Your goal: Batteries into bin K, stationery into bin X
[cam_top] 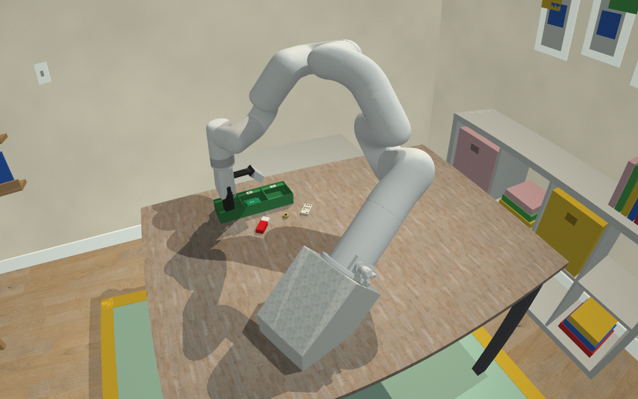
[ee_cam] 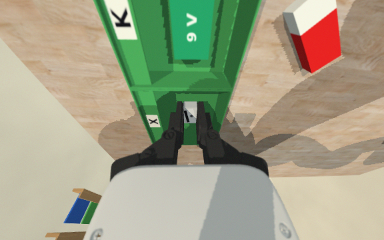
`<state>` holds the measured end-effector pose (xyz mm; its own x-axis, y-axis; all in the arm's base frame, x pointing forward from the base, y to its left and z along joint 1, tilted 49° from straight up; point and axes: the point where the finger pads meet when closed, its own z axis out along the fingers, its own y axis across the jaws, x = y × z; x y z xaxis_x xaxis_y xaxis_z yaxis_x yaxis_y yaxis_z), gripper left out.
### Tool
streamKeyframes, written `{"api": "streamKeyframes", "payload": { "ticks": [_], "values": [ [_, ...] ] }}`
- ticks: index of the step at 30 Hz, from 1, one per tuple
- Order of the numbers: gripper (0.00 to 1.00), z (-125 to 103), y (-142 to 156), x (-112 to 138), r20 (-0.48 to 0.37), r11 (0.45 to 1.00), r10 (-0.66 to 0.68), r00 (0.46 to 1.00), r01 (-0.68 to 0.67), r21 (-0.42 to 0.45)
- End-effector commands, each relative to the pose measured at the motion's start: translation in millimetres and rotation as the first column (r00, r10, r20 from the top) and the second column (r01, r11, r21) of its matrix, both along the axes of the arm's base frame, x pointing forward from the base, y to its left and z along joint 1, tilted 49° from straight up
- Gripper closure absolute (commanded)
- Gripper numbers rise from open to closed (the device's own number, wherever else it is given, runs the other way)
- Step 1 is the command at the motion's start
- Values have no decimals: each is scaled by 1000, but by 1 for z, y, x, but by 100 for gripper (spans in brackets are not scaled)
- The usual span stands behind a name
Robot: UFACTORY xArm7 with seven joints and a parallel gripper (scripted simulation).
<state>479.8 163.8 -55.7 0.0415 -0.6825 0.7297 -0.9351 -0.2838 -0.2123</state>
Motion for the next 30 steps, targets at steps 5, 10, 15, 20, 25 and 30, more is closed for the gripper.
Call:
{"api": "streamKeyframes", "payload": {
  "ticks": [5, 10, 15, 20, 25, 30],
  "values": [
    [71, 1, 2, 0, 1, 1000, 3, 1000, -3, 3],
    [71, 1, 2, 0, 1, 1000, 4, 1000, -4, 3],
    [71, 1, 2, 0, 1, 1000, 4, 1000, -4, 3],
    [71, 4, 6, -2, 1, 1000, 3, 1000, -3, 3],
    [71, 8, 10, -4, 1, 1000, 3, 1000, -3, 3],
    [71, 11, 13, -5, 1, 1000, 3, 1000, -3, 3]
  ]
}}
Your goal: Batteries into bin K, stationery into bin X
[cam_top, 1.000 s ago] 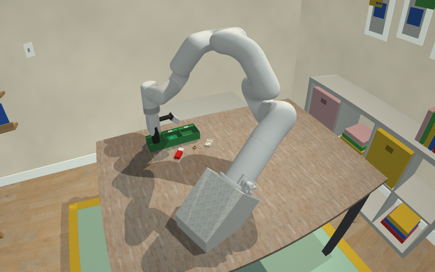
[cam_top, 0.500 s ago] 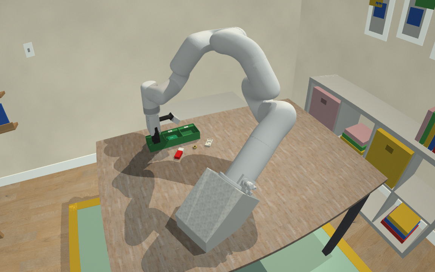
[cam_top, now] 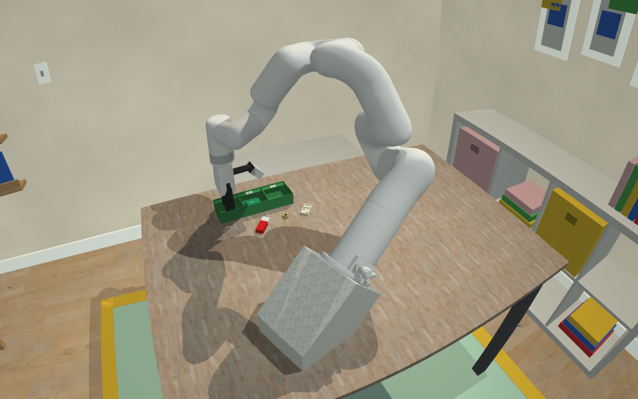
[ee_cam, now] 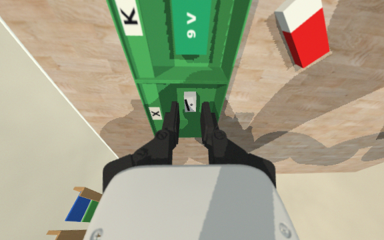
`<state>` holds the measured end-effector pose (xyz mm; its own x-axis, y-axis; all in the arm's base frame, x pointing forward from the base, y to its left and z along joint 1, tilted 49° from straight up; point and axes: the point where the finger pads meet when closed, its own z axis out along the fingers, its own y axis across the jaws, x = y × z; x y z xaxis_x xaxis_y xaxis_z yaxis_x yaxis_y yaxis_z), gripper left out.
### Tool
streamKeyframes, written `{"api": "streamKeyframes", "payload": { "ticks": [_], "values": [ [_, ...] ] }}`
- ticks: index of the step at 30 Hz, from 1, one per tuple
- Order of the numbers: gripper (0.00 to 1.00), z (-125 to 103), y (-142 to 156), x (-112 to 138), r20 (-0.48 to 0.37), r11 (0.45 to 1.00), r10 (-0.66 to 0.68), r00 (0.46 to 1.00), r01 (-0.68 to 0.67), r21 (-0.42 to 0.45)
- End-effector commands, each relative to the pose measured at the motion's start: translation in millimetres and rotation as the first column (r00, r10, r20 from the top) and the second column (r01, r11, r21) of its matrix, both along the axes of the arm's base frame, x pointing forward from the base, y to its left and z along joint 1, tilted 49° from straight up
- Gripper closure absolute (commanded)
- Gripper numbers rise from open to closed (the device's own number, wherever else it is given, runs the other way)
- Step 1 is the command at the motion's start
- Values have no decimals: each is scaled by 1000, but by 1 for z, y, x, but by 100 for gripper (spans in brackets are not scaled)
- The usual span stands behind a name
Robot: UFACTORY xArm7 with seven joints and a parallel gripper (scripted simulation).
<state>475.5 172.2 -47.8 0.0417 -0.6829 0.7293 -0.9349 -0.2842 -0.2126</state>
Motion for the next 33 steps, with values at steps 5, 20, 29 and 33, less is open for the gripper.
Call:
{"api": "streamKeyframes", "payload": {
  "ticks": [5, 20, 29, 33],
  "values": [
    [71, 7, 9, -3, 1, 1000, 3, 1000, -3, 2],
    [71, 22, 24, -11, 1, 1000, 3, 1000, -3, 2],
    [62, 35, 0, -43, -133, 989, 124, 983, -133, -58],
    [62, 41, -9, -56, -211, 975, 184, 960, -205, -86]
  ]
}}
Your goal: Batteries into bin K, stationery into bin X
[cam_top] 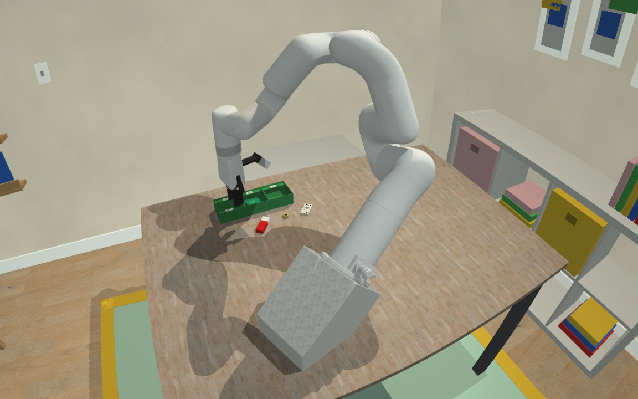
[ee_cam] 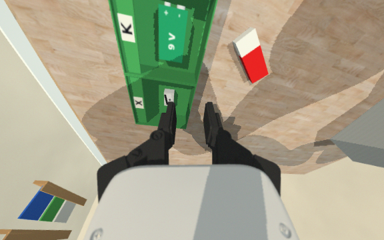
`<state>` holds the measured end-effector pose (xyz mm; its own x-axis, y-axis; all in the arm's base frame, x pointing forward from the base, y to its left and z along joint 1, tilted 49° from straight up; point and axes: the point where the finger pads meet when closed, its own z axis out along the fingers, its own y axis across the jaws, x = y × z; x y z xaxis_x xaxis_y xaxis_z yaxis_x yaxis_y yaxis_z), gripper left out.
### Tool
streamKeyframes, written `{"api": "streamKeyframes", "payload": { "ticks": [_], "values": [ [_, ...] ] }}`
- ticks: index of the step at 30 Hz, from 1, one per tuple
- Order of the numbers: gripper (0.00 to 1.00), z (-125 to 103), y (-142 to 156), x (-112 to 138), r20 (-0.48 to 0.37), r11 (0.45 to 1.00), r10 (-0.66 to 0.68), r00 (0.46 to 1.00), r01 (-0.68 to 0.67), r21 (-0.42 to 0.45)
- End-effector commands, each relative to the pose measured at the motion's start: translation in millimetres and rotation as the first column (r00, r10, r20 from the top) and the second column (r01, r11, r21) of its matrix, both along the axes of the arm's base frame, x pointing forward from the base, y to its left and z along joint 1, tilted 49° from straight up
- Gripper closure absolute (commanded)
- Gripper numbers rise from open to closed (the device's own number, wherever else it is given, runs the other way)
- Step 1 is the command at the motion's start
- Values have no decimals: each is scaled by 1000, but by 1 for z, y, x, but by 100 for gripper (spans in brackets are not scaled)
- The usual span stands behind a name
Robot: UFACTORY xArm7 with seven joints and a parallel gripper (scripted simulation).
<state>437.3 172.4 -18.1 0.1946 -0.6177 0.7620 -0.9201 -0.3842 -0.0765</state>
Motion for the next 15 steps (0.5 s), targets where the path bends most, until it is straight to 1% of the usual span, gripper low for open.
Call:
{"api": "streamKeyframes", "payload": {
  "ticks": [1, 5, 9, 14, 15],
  "values": [
    [62, 14, -14, -24, -104, 993, 110, 988, -115, -37],
    [62, 24, -33, -49, -180, 981, 167, 969, -181, -68],
    [62, 34, -50, -72, -263, 963, 219, 940, -251, -94],
    [62, 37, -56, -77, -366, 932, 284, 886, -346, -113],
    [62, 37, -56, -77, -366, 932, 284, 886, -346, -113]
  ]
}}
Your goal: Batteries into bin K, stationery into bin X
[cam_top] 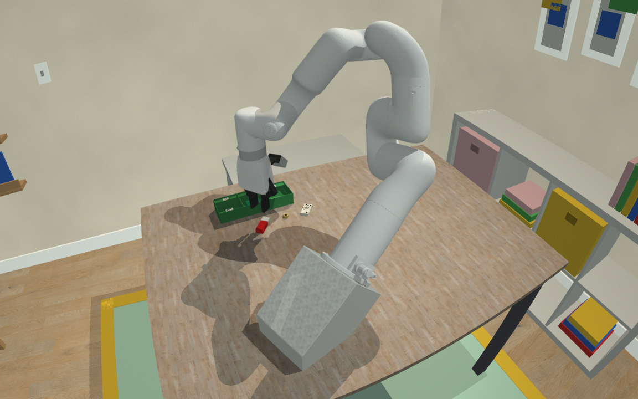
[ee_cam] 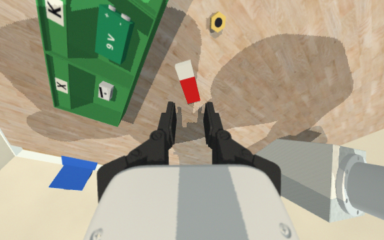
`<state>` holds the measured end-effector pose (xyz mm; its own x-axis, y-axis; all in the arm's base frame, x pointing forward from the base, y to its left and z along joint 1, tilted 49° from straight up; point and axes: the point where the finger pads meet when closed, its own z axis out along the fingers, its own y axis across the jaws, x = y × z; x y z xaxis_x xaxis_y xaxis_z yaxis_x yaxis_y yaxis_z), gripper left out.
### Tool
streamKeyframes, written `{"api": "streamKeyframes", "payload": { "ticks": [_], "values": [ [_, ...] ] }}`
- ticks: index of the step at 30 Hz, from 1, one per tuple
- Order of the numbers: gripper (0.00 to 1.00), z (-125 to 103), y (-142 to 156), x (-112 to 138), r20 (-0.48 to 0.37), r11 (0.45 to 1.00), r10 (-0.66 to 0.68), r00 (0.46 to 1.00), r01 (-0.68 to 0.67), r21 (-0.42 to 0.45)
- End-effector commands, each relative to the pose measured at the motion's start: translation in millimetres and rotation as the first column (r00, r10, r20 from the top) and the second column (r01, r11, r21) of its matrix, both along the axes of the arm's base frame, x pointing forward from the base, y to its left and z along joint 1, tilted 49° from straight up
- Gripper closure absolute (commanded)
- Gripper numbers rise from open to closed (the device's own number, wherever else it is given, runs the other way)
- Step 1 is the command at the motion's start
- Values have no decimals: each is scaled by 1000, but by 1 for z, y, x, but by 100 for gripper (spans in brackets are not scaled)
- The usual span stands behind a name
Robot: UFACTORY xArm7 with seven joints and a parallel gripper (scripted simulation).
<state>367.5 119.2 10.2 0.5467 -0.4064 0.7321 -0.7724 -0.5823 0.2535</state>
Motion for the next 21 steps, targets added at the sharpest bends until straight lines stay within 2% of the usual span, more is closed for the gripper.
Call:
{"api": "streamKeyframes", "payload": {
  "ticks": [1, 2, 6, 21],
  "values": [
    [62, 9, -3, -7, -63, 997, 79, 995, -80, -15],
    [62, 9, -3, -7, -118, 990, 135, 984, -140, -31],
    [62, 9, -2, -5, -181, 976, 202, 962, -213, -41],
    [62, 7, 2, -2, -182, 976, 203, 962, -213, -41]
  ]
}}
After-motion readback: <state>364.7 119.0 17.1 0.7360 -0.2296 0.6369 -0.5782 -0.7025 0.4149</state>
